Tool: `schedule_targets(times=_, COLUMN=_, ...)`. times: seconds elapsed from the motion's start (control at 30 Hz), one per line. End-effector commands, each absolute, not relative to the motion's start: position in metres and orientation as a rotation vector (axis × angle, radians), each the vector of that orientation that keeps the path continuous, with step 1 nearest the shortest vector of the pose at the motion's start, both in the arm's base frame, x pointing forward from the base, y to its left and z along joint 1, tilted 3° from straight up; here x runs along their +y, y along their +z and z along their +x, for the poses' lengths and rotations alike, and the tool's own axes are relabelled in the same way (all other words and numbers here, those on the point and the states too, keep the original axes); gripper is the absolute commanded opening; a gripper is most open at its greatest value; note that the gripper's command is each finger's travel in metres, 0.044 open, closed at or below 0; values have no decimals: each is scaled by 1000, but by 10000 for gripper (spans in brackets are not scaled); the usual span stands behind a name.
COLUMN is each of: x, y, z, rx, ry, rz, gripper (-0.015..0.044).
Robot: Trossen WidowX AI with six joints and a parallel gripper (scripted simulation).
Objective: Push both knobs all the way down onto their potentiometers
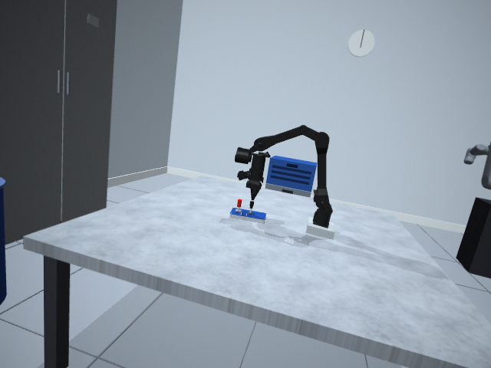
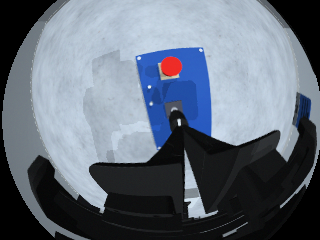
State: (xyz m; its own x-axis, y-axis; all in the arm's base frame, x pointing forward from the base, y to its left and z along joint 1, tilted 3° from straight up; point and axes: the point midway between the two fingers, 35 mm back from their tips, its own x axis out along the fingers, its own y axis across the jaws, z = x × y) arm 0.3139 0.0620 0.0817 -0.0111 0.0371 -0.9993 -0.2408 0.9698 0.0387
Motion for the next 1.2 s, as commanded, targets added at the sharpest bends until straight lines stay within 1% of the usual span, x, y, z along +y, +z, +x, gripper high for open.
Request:
schedule_targets(times=0.0, x=63, y=80, z=314, rx=1568, ry=220, rz=-156, gripper=0)
schedule_targets(times=1.17, x=63, y=76, z=314, rx=1568, ry=220, rz=-156, gripper=0)
